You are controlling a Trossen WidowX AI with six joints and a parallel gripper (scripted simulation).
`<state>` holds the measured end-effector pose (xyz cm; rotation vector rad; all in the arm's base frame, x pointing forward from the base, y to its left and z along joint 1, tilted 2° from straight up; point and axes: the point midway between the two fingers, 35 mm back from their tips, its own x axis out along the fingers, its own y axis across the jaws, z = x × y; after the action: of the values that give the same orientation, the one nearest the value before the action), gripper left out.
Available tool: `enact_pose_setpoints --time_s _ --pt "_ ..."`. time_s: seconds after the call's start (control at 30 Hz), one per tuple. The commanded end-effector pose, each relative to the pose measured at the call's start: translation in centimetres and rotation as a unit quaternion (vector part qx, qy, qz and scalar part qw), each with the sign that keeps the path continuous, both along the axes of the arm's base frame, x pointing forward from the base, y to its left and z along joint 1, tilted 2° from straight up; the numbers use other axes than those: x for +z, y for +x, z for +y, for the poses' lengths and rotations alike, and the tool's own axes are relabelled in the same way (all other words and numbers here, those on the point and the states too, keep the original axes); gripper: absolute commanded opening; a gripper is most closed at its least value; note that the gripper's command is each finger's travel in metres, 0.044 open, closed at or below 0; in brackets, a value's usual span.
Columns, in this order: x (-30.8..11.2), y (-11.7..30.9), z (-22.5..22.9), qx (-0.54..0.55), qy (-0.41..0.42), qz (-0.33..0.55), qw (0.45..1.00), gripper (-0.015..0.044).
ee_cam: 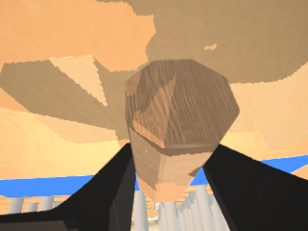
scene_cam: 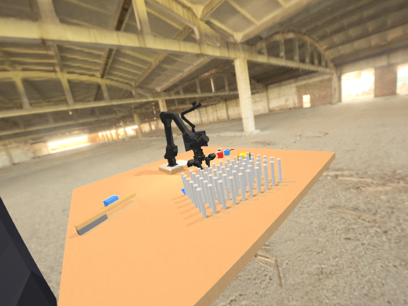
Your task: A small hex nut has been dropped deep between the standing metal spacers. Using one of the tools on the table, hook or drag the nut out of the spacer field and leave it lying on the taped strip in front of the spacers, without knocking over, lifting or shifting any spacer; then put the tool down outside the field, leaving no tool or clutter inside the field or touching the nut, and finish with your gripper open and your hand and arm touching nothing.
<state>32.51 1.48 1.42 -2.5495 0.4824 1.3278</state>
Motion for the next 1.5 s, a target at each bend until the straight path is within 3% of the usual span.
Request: enact_pose_setpoints --time_s 0.0,1.47 --pt "0.0 -0.5 0.1 -0.001 0.001 0.0 1.0 0.0" --pt "0.0 -3.6 1.5 -0.001 0.002 0.002 1.0 0.0"
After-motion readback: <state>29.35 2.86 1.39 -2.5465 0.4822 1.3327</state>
